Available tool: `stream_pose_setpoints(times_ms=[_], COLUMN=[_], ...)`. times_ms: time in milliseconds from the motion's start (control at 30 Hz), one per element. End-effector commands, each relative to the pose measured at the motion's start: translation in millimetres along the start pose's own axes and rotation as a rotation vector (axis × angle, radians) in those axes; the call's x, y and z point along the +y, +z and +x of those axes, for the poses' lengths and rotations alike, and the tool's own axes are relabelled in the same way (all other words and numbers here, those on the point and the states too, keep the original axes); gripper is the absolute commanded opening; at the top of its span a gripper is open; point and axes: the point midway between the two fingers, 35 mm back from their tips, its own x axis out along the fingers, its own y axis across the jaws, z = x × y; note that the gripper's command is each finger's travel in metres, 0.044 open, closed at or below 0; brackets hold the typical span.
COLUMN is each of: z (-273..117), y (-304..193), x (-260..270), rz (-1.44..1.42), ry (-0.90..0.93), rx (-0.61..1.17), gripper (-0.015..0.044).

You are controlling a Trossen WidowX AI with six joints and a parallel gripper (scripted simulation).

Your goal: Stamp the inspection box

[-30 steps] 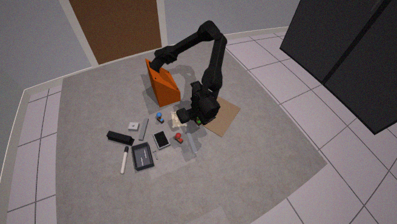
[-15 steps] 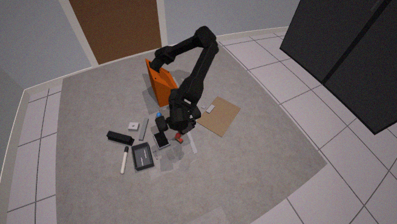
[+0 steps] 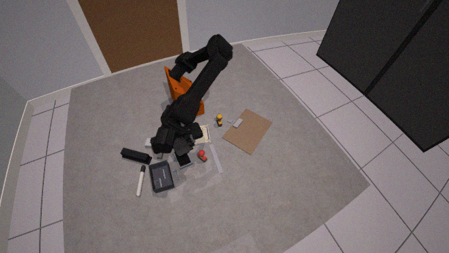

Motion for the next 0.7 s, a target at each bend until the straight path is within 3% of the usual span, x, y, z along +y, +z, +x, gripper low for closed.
stream_pose_setpoints(times_ms=[0, 667], z=[-1, 12], y=[1, 2], x=[-4, -4], rz=[-0.015, -0.014], ry=[-0.002, -0.002], rx=[-0.002, -0.003], gripper=[0.0000, 0.0000])
